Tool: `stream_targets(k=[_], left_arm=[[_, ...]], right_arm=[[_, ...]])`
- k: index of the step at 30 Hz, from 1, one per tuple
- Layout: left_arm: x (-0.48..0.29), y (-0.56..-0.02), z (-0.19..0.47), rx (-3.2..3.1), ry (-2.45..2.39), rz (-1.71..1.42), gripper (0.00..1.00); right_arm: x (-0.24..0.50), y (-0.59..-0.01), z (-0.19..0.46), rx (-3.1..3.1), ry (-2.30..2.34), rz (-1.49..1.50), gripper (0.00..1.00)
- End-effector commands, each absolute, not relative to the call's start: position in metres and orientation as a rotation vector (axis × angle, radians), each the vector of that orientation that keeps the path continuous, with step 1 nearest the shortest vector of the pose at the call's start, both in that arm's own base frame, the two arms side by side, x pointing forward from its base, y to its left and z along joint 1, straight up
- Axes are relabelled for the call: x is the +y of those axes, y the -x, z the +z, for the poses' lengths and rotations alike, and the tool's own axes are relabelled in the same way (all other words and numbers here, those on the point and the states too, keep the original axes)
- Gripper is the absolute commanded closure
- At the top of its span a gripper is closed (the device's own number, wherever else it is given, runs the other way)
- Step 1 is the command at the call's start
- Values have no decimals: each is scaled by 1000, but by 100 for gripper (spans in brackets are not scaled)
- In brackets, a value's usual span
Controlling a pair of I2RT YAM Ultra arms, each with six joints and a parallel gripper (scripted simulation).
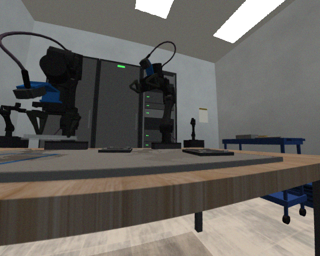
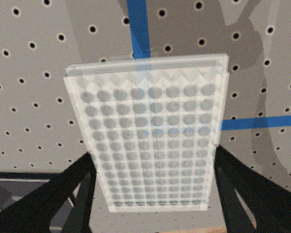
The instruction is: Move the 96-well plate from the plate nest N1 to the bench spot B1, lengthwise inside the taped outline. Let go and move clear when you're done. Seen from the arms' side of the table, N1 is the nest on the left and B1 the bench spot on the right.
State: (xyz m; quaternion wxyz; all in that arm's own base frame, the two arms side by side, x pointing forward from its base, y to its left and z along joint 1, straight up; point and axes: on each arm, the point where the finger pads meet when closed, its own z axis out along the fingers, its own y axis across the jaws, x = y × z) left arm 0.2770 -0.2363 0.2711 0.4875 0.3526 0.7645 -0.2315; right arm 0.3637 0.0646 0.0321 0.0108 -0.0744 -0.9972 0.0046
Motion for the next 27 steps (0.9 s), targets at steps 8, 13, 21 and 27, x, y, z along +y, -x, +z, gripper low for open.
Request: stream_targets(k=[8,13,21,27], left_arm=[[-361,-278,196,1741,-770,-648,0],[-367,-272,184,1756,-788,-650,0],[-370,-269,180,1765,-816,-651,0],[-370,-269,181,1764,-816,-651,0]], right_arm=[[-11,-421,42,-3137,208,2,22],[-10,-427,42,-3155,223,-12,22],[-7,-428,45,-3150,214,-4,22],[-5,-443,32,-3202,218,-15,22]])
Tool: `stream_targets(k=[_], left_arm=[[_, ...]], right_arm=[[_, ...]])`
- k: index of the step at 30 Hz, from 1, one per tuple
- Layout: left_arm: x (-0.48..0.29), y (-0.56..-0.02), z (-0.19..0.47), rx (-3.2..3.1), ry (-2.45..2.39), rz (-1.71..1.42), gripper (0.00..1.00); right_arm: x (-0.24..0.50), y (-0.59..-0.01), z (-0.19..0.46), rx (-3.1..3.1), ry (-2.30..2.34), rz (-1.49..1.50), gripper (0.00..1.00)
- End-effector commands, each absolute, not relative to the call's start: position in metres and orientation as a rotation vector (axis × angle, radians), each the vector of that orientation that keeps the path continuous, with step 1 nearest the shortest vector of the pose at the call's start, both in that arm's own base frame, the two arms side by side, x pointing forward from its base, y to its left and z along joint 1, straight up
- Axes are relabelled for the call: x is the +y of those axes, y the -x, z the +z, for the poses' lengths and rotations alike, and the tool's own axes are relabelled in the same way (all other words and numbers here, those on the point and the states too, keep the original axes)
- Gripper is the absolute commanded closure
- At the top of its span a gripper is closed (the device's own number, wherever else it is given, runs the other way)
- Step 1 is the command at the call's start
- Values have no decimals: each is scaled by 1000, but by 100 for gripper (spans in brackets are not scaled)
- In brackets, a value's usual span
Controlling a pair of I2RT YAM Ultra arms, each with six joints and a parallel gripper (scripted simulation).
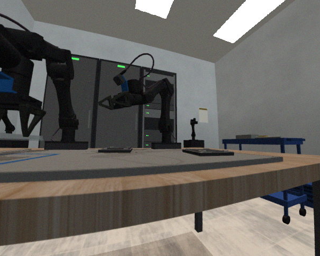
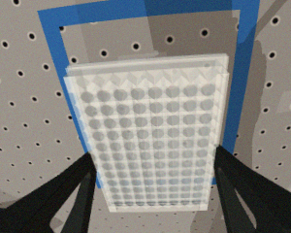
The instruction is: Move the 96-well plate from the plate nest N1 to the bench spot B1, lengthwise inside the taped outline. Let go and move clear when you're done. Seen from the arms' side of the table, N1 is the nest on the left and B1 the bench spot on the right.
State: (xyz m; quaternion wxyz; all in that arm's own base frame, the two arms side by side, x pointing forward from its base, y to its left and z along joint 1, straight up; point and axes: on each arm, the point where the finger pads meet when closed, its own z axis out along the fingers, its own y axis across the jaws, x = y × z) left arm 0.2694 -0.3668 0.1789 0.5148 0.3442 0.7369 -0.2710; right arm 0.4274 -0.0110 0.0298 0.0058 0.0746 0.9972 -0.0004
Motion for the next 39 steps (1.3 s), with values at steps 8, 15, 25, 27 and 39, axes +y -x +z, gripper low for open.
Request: stream_targets(k=[8,15,25,27,39], left_arm=[[-370,-269,181,1764,-816,-651,0],[-367,-271,184,1759,-806,-650,0],[-367,-271,184,1759,-806,-650,0],[-367,-271,184,1759,-806,-650,0],[-367,-271,184,1759,-806,-650,0]], right_arm=[[-6,-426,6,3135,-214,5,22],[-6,-432,9,3106,-212,7,22],[-6,-432,9,3106,-212,7,22],[-9,-431,9,3094,-202,12,22],[-10,-428,7,3095,-205,13,22]])
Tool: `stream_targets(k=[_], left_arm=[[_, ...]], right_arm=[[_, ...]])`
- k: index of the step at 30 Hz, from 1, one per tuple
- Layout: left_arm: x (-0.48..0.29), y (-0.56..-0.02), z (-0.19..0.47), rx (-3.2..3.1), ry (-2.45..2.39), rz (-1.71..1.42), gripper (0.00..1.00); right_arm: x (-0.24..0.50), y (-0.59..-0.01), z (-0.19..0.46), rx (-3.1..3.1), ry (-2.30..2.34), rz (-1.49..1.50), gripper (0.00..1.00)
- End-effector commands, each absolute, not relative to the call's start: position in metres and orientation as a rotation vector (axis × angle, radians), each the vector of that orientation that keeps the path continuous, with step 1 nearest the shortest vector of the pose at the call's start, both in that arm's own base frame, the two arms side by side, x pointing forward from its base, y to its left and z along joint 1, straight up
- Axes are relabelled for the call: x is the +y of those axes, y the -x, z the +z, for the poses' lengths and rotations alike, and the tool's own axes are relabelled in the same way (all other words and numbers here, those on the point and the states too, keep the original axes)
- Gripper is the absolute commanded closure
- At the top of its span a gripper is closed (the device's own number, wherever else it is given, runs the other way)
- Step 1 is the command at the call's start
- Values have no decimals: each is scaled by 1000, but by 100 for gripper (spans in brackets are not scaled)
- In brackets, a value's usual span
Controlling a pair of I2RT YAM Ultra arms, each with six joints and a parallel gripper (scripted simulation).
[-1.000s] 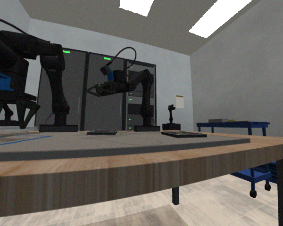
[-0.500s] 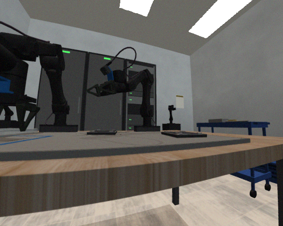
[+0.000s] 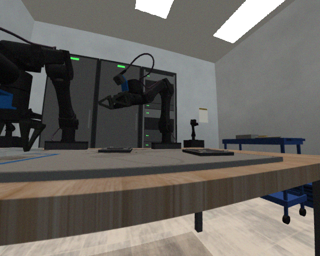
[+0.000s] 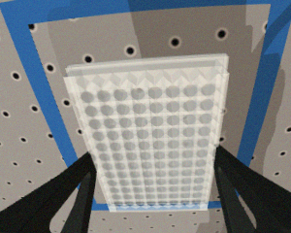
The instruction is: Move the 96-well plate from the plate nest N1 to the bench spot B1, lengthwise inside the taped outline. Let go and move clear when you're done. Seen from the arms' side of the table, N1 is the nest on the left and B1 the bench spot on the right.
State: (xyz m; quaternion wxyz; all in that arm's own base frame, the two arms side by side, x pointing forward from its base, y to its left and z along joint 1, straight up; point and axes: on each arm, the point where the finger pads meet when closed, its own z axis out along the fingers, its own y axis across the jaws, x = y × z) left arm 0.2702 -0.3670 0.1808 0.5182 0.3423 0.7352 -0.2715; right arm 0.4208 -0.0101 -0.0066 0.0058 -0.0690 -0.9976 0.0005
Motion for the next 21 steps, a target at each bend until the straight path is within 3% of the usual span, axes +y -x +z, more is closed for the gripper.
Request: stream_targets(k=[1,21], left_arm=[[-367,-271,184,1759,-806,-650,0],[-367,-271,184,1759,-806,-650,0]], right_arm=[[-10,-428,7,-3174,210,-13,22],[-13,-427,-5,-3164,217,-12,22]])
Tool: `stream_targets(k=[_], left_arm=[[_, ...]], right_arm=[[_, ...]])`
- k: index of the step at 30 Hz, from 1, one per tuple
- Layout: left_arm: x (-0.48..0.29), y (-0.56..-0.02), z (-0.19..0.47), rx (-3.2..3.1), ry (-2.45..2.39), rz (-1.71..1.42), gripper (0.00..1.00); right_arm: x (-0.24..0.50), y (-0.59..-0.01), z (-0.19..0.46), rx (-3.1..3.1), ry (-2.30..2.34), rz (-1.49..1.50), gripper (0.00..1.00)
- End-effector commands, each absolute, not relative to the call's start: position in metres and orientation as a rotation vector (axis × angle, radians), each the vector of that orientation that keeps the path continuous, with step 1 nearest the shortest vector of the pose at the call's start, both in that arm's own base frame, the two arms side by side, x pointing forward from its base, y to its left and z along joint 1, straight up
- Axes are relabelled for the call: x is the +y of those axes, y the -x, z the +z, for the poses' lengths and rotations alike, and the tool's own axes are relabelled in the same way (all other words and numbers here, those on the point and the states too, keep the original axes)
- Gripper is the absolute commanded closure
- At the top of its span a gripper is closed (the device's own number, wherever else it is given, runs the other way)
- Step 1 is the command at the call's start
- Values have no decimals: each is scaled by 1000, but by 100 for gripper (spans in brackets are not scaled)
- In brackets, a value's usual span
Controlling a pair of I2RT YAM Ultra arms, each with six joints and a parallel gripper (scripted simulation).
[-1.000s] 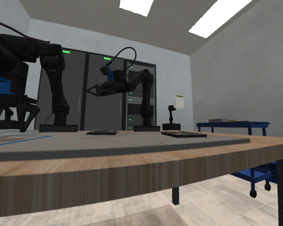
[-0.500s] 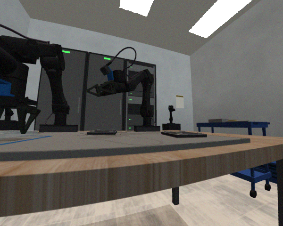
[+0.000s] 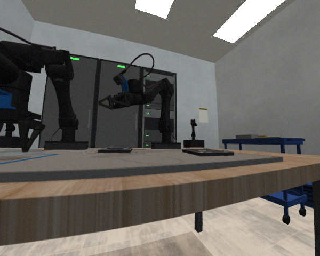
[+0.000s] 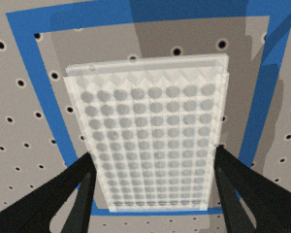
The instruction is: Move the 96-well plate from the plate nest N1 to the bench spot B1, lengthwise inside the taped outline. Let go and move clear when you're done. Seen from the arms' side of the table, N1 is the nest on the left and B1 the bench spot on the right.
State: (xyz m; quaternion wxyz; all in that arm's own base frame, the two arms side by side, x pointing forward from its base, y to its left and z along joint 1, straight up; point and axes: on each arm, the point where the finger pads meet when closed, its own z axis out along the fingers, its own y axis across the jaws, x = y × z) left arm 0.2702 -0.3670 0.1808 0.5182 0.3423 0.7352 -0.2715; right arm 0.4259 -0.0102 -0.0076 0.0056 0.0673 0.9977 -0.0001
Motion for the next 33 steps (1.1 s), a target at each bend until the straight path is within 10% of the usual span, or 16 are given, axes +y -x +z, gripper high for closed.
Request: stream_targets(k=[1,15,17,33], left_arm=[[-367,-271,184,1759,-806,-650,0],[-367,-271,184,1759,-806,-650,0],[-367,-271,184,1759,-806,-650,0],[-367,-271,184,1759,-806,-650,0]], right_arm=[[-13,-427,-5,3104,-212,12,22],[-13,-426,-8,3104,-212,12,22],[-12,-427,-6,3106,-212,4,0],[-14,-437,23,3053,-209,13,0]])
